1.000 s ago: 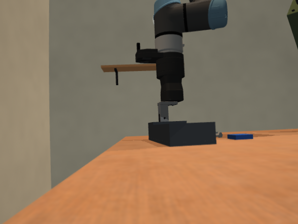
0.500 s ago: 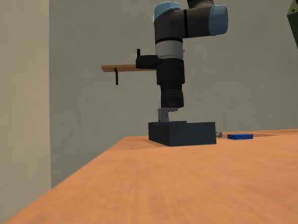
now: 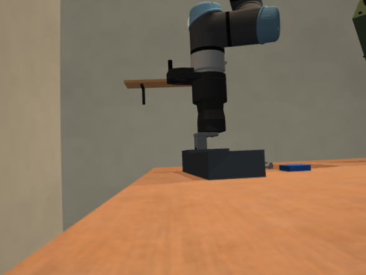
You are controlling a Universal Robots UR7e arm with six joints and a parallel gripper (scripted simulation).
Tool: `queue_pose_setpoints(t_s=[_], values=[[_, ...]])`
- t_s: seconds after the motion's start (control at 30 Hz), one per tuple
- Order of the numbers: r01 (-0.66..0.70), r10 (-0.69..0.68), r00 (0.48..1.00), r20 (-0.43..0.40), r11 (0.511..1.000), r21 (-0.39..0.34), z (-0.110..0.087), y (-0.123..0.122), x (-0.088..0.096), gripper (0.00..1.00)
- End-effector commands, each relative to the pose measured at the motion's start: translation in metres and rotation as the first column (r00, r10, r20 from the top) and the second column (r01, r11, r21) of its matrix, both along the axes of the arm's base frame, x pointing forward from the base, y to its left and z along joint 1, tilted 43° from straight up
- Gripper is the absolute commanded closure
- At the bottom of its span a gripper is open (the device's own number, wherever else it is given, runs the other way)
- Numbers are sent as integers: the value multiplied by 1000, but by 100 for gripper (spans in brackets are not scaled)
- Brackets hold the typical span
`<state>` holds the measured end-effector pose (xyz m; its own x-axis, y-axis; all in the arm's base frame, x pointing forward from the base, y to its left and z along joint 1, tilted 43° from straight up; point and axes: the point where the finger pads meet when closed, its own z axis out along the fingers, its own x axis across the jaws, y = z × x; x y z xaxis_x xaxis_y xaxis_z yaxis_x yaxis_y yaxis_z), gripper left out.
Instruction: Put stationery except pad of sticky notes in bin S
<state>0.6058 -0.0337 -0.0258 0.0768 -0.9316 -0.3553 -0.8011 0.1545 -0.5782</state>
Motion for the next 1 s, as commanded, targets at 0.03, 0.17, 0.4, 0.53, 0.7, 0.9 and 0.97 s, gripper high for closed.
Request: queue_pose_setpoints(t_s=[0.03, 0.17, 0.4, 0.53, 0.7, 0.9, 0.97], values=[[0, 0, 1000, 1, 1000, -1, 0, 0, 0, 69], [0, 0, 1000, 1, 1000, -1, 0, 0, 0, 69], [0, 0, 1000, 1, 1000, -1, 0, 0, 0, 69], [0, 0, 1000, 1, 1000, -1, 0, 0, 0, 69], [0, 0, 1000, 1, 1000, -1, 0, 0, 0, 69], [0, 0, 1000, 1, 1000, -1, 5, -2, -4, 69], [0, 0, 1000, 1, 1000, -1, 7, -3, -5, 69]])
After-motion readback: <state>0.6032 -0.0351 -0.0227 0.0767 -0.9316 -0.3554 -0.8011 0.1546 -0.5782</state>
